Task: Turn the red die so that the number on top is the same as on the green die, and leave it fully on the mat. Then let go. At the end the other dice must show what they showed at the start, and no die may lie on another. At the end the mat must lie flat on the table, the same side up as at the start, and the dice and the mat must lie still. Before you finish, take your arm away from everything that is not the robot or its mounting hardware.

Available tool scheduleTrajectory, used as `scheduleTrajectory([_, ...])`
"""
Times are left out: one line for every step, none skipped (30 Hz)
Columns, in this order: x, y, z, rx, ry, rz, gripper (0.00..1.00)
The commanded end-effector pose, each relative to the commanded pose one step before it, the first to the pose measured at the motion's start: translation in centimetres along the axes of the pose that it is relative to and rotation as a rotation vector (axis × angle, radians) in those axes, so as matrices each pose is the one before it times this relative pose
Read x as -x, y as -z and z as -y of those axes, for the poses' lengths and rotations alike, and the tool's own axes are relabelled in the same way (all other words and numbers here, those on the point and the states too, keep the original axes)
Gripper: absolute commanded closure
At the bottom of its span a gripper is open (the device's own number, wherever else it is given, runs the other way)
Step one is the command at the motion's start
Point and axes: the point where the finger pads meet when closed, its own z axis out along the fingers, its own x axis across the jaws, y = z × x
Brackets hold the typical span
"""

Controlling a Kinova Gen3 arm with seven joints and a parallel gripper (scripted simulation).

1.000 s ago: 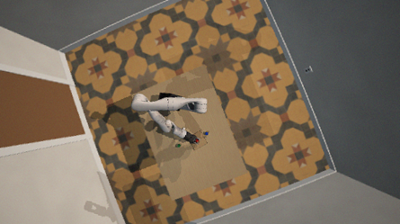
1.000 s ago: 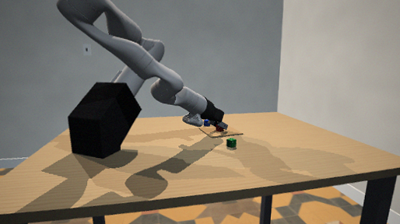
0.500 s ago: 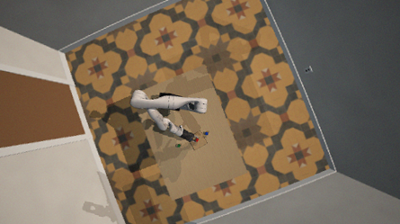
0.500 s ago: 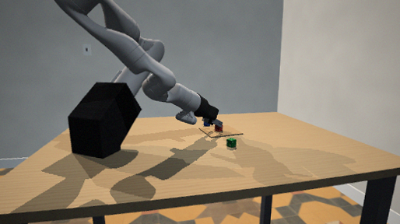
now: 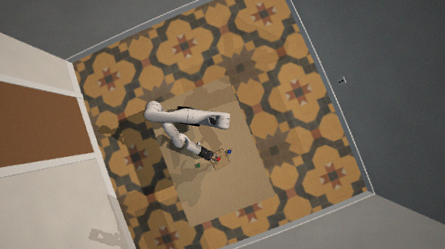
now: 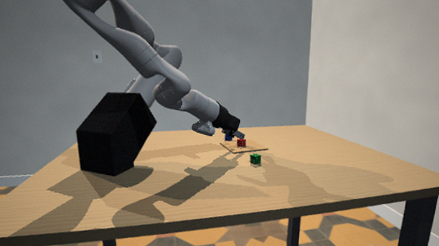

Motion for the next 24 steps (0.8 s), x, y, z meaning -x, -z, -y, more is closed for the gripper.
scheduleTrajectory([0.095,0.412,-0.574,-0.00303,0.00486,0.00215,0.21])
scheduleTrajectory([0.001,0.164,-0.309,0.00000,0.00000,0.00000,0.21])
scheduleTrajectory([0.000,0.186,-0.349,0.00000,0.00000,0.00000,0.21])
scheduleTrajectory([0.000,0.000,0.000,0.00000,0.00000,0.00000,0.21])
scheduleTrajectory([0.000,0.000,0.000,0.00000,0.00000,0.00000,0.21])
scheduleTrajectory([0.000,0.202,-0.381,0.00000,0.00000,0.00000,0.21])
scheduleTrajectory([0.000,0.213,-0.402,0.00000,0.00000,0.00000,0.21])
scheduleTrajectory([0.000,0.219,-0.412,0.00000,0.00000,0.00000,0.21])
scheduleTrajectory([0.000,0.218,-0.411,0.00000,0.00000,0.00000,0.21])
scheduleTrajectory([0.000,0.212,-0.398,0.00000,0.00000,0.00000,0.21])
scheduleTrajectory([0.000,0.200,-0.375,0.00000,0.00000,0.00000,0.21])
scheduleTrajectory([0.000,0.182,-0.343,0.00000,0.00000,0.00000,0.21])
scheduleTrajectory([0.000,0.160,-0.302,0.00000,0.00000,0.00000,0.21])
scheduleTrajectory([0.000,0.136,-0.255,0.00000,0.00000,0.00000,0.21])
scheduleTrajectory([0.000,0.108,-0.204,0.00000,0.00000,0.00000,0.21])
scheduleTrajectory([0.000,0.081,-0.152,0.00000,0.00000,0.00000,0.21])
scheduleTrajectory([0.000,0.054,-0.102,0.00000,0.00000,0.00000,0.21])
scheduleTrajectory([0.000,0.030,-0.057,0.00000,0.00000,0.00000,0.21])
scheduleTrajectory([0.000,0.012,-0.023,0.00000,0.00000,0.00000,0.21])
scheduleTrajectory([0.000,0.002,-0.004,0.00000,0.00000,0.00000,0.21])
scheduleTrajectory([0.000,0.000,0.000,0.00000,0.00000,0.00000,0.21])
scheduleTrajectory([0.000,0.000,0.000,0.00000,0.00000,0.00000,0.21])
scheduleTrajectory([0.000,0.000,0.000,-0.00005,-0.00002,-0.00001,0.21])
scheduleTrajectory([0.001,0.003,0.002,-0.00036,-0.00012,-0.00008,0.21])
